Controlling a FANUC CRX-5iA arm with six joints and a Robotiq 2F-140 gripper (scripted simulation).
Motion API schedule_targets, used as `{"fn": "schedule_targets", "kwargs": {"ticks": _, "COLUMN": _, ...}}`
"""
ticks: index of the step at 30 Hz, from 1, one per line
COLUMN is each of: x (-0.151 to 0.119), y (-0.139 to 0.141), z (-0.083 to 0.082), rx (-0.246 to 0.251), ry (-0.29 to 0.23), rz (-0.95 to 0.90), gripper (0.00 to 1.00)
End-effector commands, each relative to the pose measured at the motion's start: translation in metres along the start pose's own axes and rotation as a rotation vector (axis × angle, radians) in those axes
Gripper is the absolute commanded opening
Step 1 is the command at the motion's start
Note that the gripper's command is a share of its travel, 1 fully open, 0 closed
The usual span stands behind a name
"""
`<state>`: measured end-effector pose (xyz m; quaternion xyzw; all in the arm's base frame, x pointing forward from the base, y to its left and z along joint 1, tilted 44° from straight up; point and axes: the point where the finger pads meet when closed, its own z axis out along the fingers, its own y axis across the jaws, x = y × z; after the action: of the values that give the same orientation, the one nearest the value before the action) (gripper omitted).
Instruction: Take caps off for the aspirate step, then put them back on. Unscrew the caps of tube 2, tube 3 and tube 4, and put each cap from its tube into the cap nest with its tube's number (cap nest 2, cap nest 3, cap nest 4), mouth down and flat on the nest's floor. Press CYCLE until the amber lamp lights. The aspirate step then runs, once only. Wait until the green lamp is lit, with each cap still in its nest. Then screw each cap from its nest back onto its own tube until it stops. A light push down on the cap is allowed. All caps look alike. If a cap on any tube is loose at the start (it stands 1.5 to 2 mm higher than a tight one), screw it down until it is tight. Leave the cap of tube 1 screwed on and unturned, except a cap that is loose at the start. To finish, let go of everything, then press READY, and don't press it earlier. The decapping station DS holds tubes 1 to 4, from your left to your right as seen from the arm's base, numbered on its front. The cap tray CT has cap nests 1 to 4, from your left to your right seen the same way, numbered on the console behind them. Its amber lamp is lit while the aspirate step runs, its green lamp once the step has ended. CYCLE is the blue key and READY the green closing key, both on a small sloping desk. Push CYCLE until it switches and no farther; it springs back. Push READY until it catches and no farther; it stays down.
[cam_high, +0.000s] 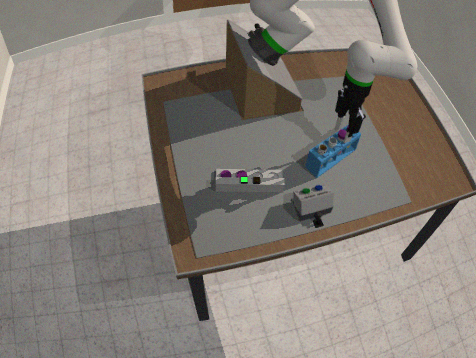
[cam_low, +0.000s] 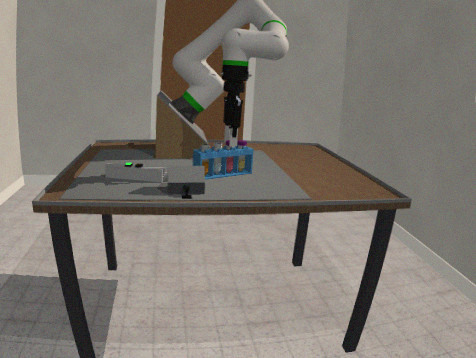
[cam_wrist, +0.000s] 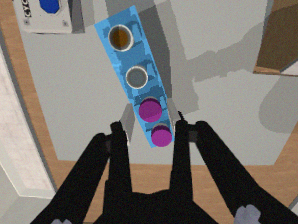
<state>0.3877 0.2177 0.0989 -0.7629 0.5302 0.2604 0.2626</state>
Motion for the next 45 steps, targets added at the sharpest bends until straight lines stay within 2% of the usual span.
{"fn": "schedule_targets", "kwargs": {"ticks": 1, "x": 0.0001, "y": -0.0001, "z": -0.0001, "rx": 0.003, "ry": -0.006, "rz": -0.114, "gripper": 0.35}}
{"fn": "schedule_targets", "kwargs": {"ticks": 14, "x": 0.0001, "y": -0.0001, "z": -0.0001, "rx": 0.004, "ry": -0.005, "rz": -0.634, "gripper": 0.35}}
{"fn": "schedule_targets", "kwargs": {"ticks": 16, "x": 0.0001, "y": -0.0001, "z": -0.0001, "rx": 0.004, "ry": -0.005, "rz": -0.634, "gripper": 0.35}}
{"fn": "schedule_targets", "kwargs": {"ticks": 19, "x": 0.0001, "y": -0.0001, "z": -0.0001, "rx": 0.005, "ry": -0.005, "rz": -0.751, "gripper": 0.35}}
{"fn": "schedule_targets", "kwargs": {"ticks": 23, "x": 0.0001, "y": -0.0001, "z": -0.0001, "rx": 0.005, "ry": -0.005, "rz": -0.751, "gripper": 0.35}}
{"fn": "schedule_targets", "kwargs": {"ticks": 24, "x": 0.0001, "y": -0.0001, "z": -0.0001, "rx": 0.005, "ry": -0.005, "rz": -0.751, "gripper": 0.00}}
{"fn": "schedule_targets", "kwargs": {"ticks": 38, "x": 0.0001, "y": -0.0001, "z": -0.0001, "rx": 0.005, "ry": -0.005, "rz": -0.751, "gripper": 0.00}}
{"fn": "schedule_targets", "kwargs": {"ticks": 45, "x": 0.0001, "y": -0.0001, "z": 0.0001, "rx": 0.004, "ry": -0.006, "rz": -0.401, "gripper": 0.00}}
